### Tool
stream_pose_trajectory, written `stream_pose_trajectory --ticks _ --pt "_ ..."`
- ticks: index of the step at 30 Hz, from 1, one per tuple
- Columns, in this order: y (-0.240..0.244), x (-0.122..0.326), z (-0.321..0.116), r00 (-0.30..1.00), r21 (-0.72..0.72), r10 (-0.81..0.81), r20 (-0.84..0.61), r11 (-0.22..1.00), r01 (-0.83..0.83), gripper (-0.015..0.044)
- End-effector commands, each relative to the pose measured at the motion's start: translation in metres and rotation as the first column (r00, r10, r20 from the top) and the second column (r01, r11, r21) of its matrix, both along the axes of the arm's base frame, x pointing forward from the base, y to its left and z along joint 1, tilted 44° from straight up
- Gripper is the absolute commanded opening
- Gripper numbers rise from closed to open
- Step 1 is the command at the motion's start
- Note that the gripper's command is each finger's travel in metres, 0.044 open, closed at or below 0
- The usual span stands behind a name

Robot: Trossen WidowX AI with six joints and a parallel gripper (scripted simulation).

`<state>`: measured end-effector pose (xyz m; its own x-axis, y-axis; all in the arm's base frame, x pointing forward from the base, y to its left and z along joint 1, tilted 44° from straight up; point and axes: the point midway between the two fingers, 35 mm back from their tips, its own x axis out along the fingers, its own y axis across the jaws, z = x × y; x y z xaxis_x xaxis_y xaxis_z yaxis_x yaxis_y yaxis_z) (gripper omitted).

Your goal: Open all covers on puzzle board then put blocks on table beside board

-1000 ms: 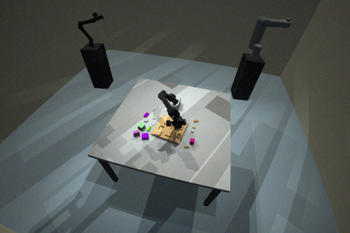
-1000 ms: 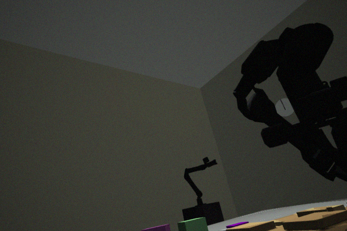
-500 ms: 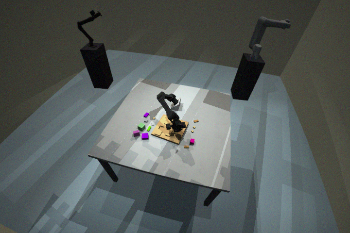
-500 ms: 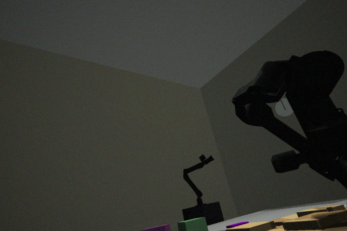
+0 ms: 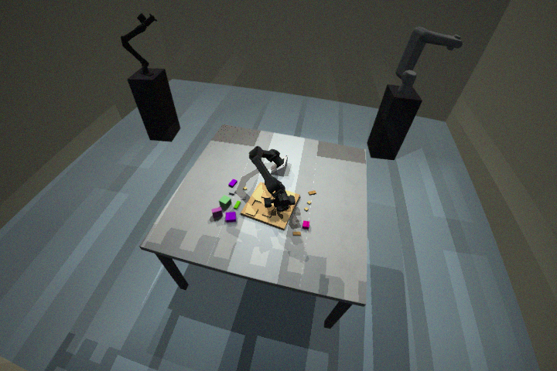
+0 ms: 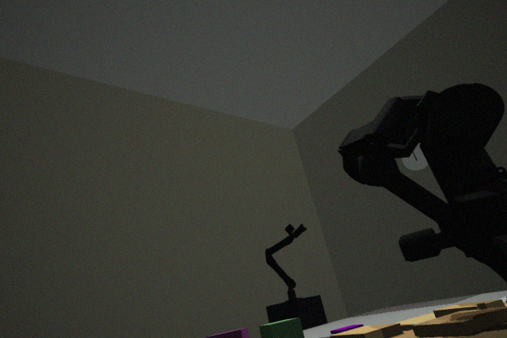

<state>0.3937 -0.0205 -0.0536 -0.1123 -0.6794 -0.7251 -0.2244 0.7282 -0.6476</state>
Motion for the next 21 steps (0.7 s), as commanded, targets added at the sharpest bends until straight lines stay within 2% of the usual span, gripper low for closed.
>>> stream_pose_trajectory --ticks 1,21 --pt "-0.0009 -0.0001 -0.0010 1.000 -0.004 0.006 -0.002 1.000 -0.006 0.0000" --pt "0.0029 -0.0079 -0.0087 1.000 -0.003 0.011 -0.007 1.000 -0.011 0.0000"
